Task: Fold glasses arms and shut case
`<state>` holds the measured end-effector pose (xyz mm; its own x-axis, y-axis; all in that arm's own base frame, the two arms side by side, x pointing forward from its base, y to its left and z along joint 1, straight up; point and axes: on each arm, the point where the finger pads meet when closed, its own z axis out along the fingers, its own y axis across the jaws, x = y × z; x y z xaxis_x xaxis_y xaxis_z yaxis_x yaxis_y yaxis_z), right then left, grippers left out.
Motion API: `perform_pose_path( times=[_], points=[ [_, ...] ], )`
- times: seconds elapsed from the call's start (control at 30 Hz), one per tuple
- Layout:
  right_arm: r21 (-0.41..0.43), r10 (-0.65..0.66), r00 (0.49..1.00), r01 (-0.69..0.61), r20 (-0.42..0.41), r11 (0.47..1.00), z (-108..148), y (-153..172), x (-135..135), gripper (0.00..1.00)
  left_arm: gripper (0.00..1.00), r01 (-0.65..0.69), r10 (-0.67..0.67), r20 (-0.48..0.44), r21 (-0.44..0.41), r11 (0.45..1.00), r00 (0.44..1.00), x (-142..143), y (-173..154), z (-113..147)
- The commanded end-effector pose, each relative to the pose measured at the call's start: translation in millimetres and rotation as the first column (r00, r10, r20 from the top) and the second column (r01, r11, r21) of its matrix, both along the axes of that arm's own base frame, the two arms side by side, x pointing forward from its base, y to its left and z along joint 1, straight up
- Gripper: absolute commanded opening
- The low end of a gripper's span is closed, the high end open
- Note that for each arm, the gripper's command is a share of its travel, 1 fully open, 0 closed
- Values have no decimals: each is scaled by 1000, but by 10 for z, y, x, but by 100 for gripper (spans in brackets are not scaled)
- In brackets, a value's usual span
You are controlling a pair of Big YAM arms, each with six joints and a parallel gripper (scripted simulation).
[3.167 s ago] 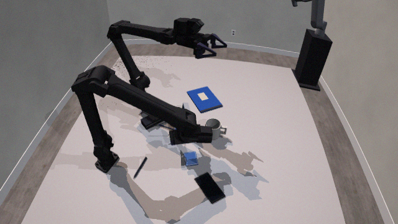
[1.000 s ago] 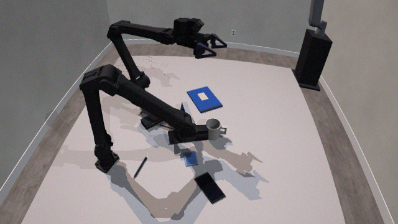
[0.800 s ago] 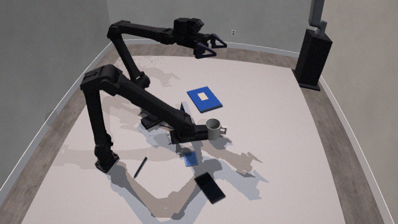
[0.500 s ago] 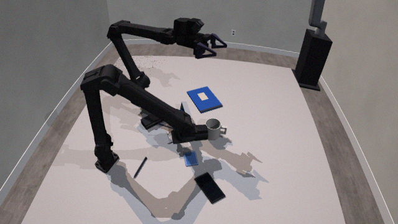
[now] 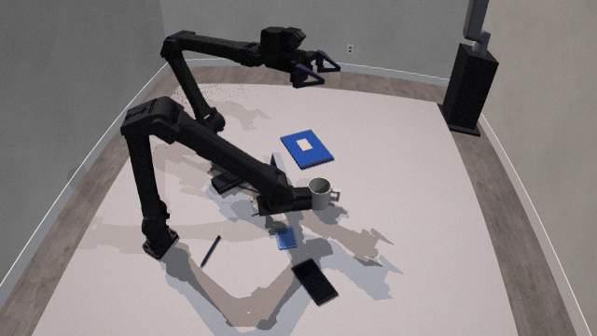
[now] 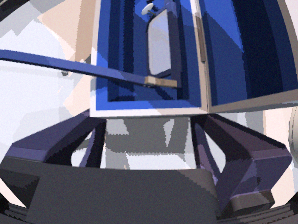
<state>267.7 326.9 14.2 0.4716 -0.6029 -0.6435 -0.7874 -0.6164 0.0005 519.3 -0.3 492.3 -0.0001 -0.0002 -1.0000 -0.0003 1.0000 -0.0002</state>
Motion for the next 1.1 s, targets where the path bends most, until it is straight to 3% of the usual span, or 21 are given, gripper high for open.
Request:
perform_pose_path(
  times=[0.0, 0.03, 0.07, 0.57, 0.6, 0.63, 1.07],
  points=[
    [-37, -17, 999, 16, -42, 999, -110, -67, -36, 57, 100, -3, 4, -13, 12, 1000, 1000, 57, 8, -113],
    [-37, -17, 999, 16, -42, 999, -110, -67, -36, 57, 100, -3, 4, -13, 12, 1000, 1000, 57, 8, -113],
    [-37, -19, 999, 17, -42, 999, -108, -70, -31, 57, 0, -3, 4, -13, 12, 1000, 1000, 57, 8, -113],
    [-37, -21, 999, 20, -40, 999, -99, -76, -21, 57, 0, -3, 4, -13, 11, 1000, 1000, 57, 8, -113],
    [-37, -21, 999, 20, -40, 999, -99, -76, -21, 57, 0, -3, 3, 10, 5, 1000, 1000, 58, 7, 49],
    [-37, -21, 999, 20, -40, 999, -97, -77, -20, 57, 0, 10, -12, -58, -27, 1000, 998, 58, -87, -275],
    [-37, -21, 999, 20, -40, 999, -97, -77, -20, 57, 0, -86, 15, -223, -312, 946, 975, -120, -478, -655]
  ],
)
